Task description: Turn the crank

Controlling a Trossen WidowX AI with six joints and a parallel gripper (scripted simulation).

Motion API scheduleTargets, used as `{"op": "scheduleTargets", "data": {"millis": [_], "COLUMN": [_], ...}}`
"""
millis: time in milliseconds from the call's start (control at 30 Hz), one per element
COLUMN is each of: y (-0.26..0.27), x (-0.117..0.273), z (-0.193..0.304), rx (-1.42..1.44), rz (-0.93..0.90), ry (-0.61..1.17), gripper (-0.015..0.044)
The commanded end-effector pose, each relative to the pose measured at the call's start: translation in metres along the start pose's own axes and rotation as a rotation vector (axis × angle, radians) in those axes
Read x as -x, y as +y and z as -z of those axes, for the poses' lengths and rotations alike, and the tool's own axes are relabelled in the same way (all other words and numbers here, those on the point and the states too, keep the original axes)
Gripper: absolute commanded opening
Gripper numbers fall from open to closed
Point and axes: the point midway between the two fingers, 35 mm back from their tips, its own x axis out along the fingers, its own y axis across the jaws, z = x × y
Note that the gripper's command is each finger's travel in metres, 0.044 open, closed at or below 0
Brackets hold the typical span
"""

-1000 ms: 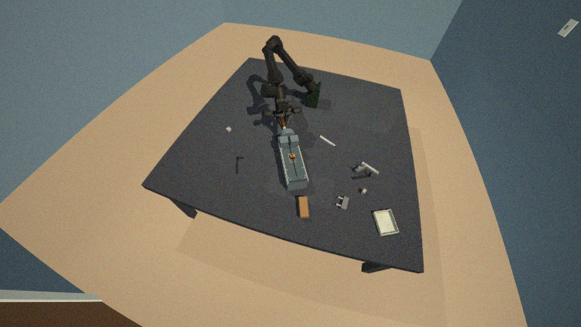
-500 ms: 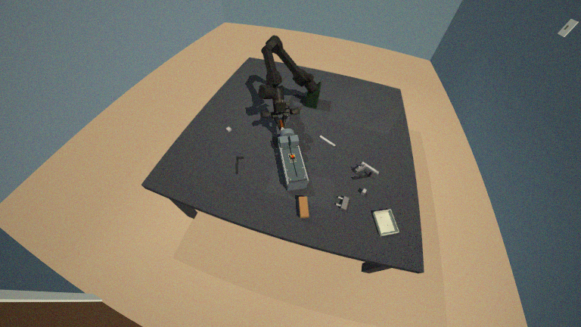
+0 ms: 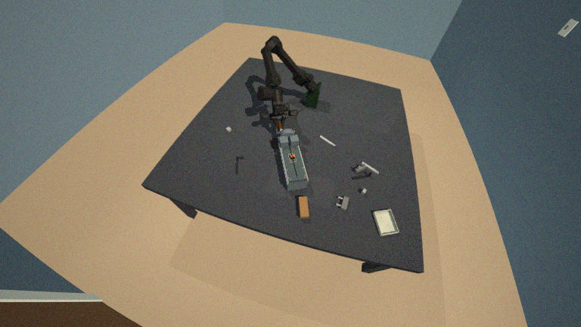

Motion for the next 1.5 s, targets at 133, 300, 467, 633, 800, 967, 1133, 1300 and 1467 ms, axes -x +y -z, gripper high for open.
{"op": "scheduleTargets", "data": {"millis": [133,300,467,633,800,967,1133,1300,1467], "y": [-0.0037,-0.0038,-0.0035,-0.0032,-0.0031,-0.0031,-0.0031,-0.0030,-0.0030], "x": [-0.0060,-0.0072,-0.0073,-0.0074,-0.0075,-0.0075,-0.0075,-0.0075,-0.0075], "z": [0.0059,0.0070,0.0071,0.0073,0.0073,0.0073,0.0073,0.0074,0.0074], "rx": [-0.005,-0.005,-0.005,-0.005,-0.005,-0.005,-0.005,-0.005,-0.005], "rz": [0.005,0.005,0.005,0.005,0.005,0.005,0.005,0.005,0.005], "ry": [0.008,0.008,0.008,0.008,0.008,0.008,0.008,0.008,0.008], "gripper": [0.0000,0.0000,0.0000,0.0000,0.0000,0.0000,0.0000,0.0000,0.0000]}}
